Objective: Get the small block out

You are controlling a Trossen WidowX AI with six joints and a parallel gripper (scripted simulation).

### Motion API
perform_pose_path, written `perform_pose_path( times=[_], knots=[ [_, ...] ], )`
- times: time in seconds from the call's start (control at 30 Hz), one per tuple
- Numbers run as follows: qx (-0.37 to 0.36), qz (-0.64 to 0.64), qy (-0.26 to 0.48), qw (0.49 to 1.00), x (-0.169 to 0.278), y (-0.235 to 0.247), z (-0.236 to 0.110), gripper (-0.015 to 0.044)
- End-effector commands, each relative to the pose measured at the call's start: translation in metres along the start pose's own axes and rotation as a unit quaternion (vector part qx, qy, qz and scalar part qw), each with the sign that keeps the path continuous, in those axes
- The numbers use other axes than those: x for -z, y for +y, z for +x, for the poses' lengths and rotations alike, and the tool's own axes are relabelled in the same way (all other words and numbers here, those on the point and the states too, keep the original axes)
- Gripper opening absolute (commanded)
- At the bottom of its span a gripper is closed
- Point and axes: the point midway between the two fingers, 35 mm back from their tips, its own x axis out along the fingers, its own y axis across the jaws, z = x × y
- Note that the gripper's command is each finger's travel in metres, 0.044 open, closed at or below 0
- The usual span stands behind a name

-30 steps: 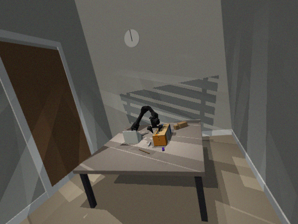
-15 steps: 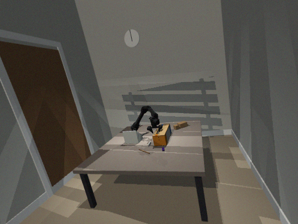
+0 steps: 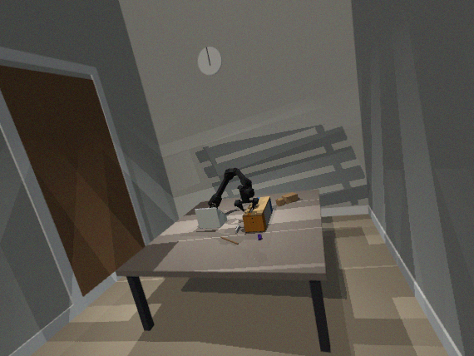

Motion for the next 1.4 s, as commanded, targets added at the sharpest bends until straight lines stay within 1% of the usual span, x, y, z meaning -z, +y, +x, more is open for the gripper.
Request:
perform_pose_path(
  times=[0.0, 0.33, 0.5, 0.73, 1.37],
  knots=[
    [0.0, -0.001, -0.002, 1.0, -0.006, 0.0, 0.002, 0.04],
    [0.0, -0.001, -0.002, 1.0, -0.016, 0.0, 0.004, 0.04],
    [0.0, -0.001, -0.002, 1.0, -0.005, 0.0, 0.002, 0.04],
    [0.0, -0.001, -0.002, 1.0, -0.004, 0.0, 0.002, 0.04],
    [0.0, 0.0, -0.002, 1.0, -0.023, 0.0, 0.006, 0.04]
  ],
)
